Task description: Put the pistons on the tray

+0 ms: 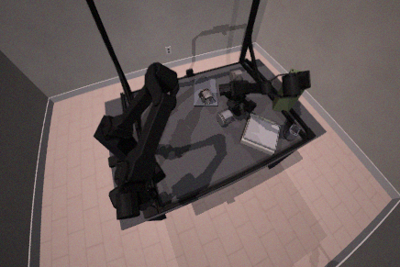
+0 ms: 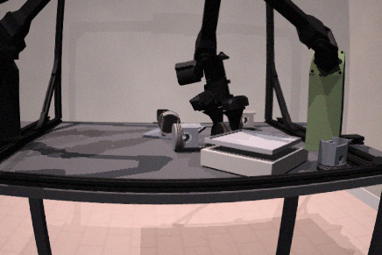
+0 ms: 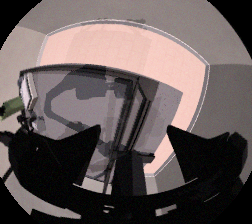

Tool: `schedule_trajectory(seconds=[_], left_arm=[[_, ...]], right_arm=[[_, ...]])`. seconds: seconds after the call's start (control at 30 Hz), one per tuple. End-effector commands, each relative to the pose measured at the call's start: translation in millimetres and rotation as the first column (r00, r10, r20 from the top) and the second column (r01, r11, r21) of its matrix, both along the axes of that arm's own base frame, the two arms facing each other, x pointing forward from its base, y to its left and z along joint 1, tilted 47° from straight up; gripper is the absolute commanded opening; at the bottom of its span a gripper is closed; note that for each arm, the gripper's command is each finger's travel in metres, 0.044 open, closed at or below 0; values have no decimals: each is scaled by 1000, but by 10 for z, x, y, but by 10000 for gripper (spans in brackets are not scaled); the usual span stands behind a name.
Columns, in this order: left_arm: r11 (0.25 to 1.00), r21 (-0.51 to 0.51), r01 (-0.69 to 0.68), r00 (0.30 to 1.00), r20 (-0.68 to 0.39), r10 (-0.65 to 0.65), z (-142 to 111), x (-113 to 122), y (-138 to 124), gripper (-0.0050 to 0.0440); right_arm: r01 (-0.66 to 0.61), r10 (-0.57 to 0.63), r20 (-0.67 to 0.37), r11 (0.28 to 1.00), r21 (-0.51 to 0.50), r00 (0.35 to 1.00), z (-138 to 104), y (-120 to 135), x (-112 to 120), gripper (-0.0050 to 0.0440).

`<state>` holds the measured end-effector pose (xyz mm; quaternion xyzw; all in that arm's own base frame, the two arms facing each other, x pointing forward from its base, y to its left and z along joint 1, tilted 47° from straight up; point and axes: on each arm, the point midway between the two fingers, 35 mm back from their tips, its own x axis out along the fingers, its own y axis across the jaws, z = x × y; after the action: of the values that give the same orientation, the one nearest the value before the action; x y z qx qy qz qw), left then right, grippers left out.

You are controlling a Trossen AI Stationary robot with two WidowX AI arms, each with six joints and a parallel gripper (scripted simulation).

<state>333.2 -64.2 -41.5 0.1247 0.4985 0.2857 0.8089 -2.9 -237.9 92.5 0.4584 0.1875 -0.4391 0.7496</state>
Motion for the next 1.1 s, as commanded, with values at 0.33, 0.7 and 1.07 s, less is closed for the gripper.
schedule_trajectory(seconds=[0.33,0.7,1.07], left_arm=[[1000,10,1,1000,-10,-1,-103,19,86,158],[1000,10,1,1000,-10,-1,-103,19,86,158],[1000,10,1,1000,-10,-1,-103,19,86,158]], right_arm=[[-2,2,3,1000,0,1000,1,2,5,440],[-2,2,3,1000,0,1000,1,2,5,440],[-2,2,3,1000,0,1000,1,2,5,440]])
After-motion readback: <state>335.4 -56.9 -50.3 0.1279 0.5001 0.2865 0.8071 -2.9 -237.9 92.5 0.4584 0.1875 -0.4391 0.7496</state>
